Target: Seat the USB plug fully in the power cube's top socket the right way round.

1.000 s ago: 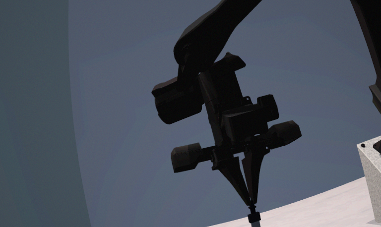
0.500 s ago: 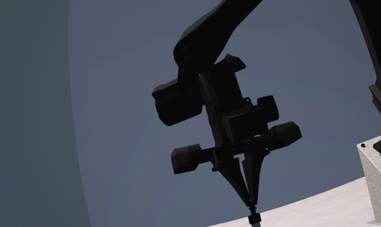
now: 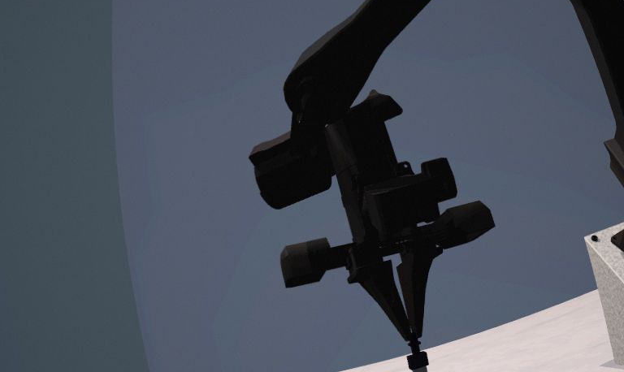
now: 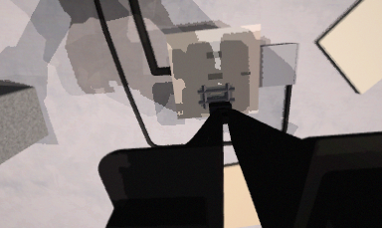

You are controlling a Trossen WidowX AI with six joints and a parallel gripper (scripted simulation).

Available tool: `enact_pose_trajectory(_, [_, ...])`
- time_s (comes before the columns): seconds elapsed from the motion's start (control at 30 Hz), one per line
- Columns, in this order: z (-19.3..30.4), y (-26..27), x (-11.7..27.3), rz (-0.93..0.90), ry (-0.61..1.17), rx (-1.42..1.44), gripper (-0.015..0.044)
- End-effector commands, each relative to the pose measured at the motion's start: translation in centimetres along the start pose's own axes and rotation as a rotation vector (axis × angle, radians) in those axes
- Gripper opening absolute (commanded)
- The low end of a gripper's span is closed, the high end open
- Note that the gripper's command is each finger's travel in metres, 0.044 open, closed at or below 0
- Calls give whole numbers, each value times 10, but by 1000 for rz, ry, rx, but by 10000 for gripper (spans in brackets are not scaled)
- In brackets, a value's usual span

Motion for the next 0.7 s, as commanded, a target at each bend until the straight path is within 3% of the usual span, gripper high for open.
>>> enact_pose_trajectory(0.0, [0,0,-1,-1,-7,2,0])
enact_pose_trajectory(0.67, [-1,0,-3,-2,-24,4,0])
Point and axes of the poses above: the point midway between the two fingers, 35 mm back from their tips, its own x axis back along the fingers, its own y axis across the jaws, z = x × y, the point moved 2 cm from there along x, back along the fingers, and after that the axes turned 4 degrees about -x, right-handed, at the moved point
